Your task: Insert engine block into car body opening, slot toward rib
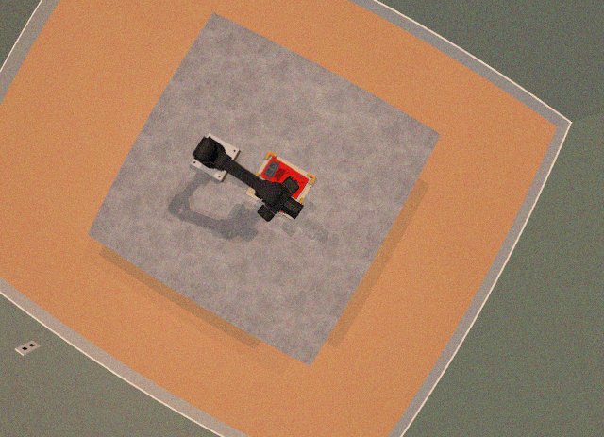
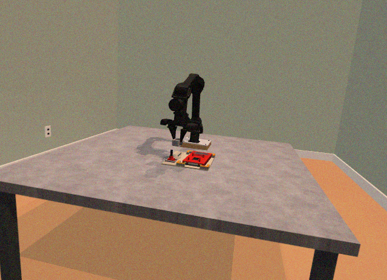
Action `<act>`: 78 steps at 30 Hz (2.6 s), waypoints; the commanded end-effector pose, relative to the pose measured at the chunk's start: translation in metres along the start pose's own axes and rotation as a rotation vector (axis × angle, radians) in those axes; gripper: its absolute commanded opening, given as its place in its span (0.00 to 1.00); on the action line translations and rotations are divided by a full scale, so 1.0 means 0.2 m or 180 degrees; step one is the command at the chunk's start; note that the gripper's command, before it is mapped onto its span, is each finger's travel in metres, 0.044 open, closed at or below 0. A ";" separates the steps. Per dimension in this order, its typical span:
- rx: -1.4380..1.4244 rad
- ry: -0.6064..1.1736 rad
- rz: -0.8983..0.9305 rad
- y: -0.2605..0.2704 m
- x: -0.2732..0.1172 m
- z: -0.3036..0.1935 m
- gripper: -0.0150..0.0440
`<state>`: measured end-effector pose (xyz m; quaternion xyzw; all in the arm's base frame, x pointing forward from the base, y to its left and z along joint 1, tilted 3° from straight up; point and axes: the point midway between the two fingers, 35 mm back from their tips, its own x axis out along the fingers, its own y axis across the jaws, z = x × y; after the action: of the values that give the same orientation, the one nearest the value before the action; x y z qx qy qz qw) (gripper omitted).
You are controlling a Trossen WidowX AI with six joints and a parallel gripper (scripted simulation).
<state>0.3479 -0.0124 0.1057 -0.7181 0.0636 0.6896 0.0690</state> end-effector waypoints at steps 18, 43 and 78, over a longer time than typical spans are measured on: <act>-0.0307 -0.0082 -0.0081 -0.32 0.11 0.07 0.25; -0.0463 -0.0135 -0.0111 -0.50 0.18 0.14 0.52; -0.0497 -0.0135 -0.0112 -0.50 0.18 0.14 0.52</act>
<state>0.3396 0.0904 0.0698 -0.7067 -0.0017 0.7070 0.0260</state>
